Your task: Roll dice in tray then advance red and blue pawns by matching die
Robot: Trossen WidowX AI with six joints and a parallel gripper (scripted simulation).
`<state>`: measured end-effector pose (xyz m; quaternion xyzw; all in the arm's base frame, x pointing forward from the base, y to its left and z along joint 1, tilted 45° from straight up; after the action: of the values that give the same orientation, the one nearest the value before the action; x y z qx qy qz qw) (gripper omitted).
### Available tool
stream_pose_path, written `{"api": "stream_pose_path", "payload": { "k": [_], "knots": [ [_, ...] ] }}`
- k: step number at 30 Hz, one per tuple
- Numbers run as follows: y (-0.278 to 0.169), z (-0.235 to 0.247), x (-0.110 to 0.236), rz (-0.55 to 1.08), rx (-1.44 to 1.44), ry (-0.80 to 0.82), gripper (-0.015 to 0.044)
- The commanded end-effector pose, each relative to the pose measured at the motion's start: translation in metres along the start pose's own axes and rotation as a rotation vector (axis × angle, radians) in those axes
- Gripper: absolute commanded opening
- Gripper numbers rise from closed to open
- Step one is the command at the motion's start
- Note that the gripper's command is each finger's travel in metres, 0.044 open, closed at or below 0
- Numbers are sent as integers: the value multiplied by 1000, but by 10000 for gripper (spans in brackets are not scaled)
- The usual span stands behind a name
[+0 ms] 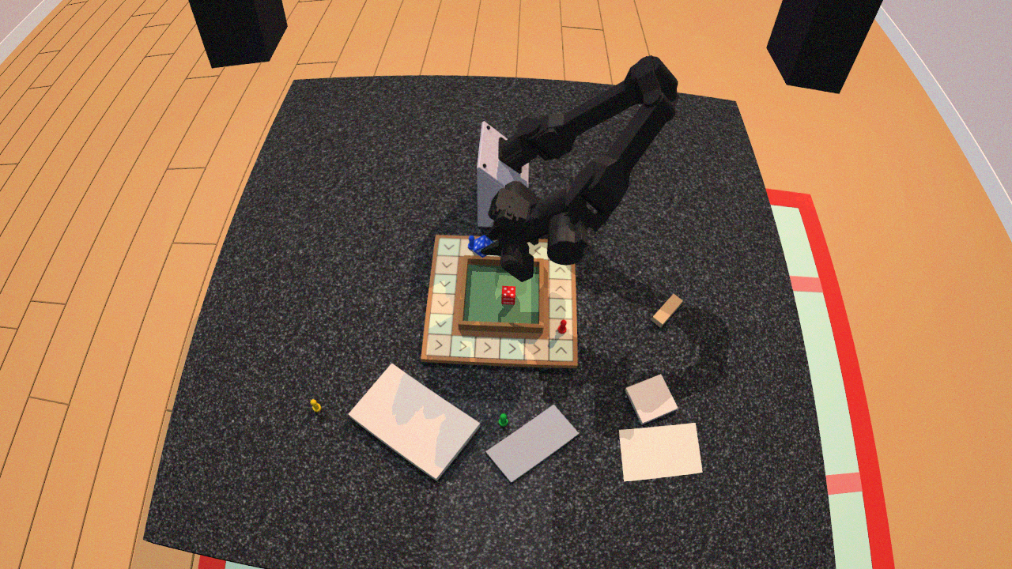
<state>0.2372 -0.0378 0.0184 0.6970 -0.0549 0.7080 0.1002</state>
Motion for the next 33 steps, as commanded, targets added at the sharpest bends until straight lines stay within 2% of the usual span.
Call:
{"api": "stream_pose_path", "payload": {
  "k": [1, 19, 28, 33],
  "knots": [
    [1, -1, 5, -5, 1, 2, 0],
    [1, 0, 4, -1, 0, -2, 0],
    [2, 0, 5, -2, 0, -2, 236],
    [30, 5, 30, -7, 1, 3, 367]
  ]
}}
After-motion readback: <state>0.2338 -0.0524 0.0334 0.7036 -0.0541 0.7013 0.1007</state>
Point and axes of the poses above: the point midway between the two fingers, 35 mm back from their tips, its own x axis back along the fingers, its own z axis across the jaws, y = z × x, the point moved 1 cm from there along x, back along the fingers, and after that the axes turned 9 degrees about -x, right-handed, at the moved point
